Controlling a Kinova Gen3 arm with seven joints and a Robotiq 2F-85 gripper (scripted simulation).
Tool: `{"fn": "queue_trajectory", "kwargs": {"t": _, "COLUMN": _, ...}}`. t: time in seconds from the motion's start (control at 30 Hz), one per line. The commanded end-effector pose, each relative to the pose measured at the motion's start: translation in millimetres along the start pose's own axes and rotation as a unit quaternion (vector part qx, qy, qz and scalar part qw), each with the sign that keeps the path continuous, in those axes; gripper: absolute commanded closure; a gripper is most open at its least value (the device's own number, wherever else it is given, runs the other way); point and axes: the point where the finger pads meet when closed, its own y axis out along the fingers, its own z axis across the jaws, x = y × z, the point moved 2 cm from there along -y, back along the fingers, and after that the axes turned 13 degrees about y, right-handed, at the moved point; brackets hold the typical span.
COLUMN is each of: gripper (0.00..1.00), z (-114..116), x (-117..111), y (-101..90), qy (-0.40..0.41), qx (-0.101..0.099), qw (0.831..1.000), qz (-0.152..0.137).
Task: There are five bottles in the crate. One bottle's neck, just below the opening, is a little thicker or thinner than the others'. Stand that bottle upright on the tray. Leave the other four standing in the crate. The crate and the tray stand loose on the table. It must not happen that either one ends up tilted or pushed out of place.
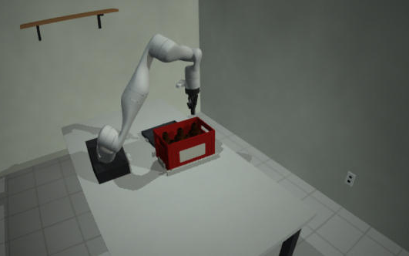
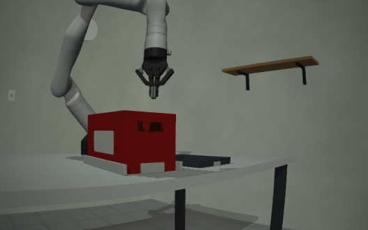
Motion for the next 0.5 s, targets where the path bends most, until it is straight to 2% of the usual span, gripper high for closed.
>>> {"fn": "queue_trajectory", "kwargs": {"t": 0.0, "gripper": 1.00, "z": -15.0, "x": -0.7, "y": -6.2, "qy": 0.000, "qx": 0.002, "qw": 1.000, "qz": 0.000}}
{"fn": "queue_trajectory", "kwargs": {"t": 0.03, "gripper": 1.00, "z": -22.9, "x": -1.0, "y": -7.3, "qy": 0.000, "qx": 0.002, "qw": 1.000, "qz": -0.001}}
{"fn": "queue_trajectory", "kwargs": {"t": 0.1, "gripper": 1.00, "z": -22.9, "x": -1.0, "y": -7.3, "qy": 0.000, "qx": 0.002, "qw": 1.000, "qz": -0.001}}
{"fn": "queue_trajectory", "kwargs": {"t": 0.13, "gripper": 1.00, "z": -31.9, "x": -1.5, "y": -8.5, "qy": 0.001, "qx": 0.002, "qw": 1.000, "qz": -0.001}}
{"fn": "queue_trajectory", "kwargs": {"t": 0.47, "gripper": 1.00, "z": -148.4, "x": -9.9, "y": -7.7, "qy": 0.001, "qx": 0.002, "qw": 1.000, "qz": -0.001}}
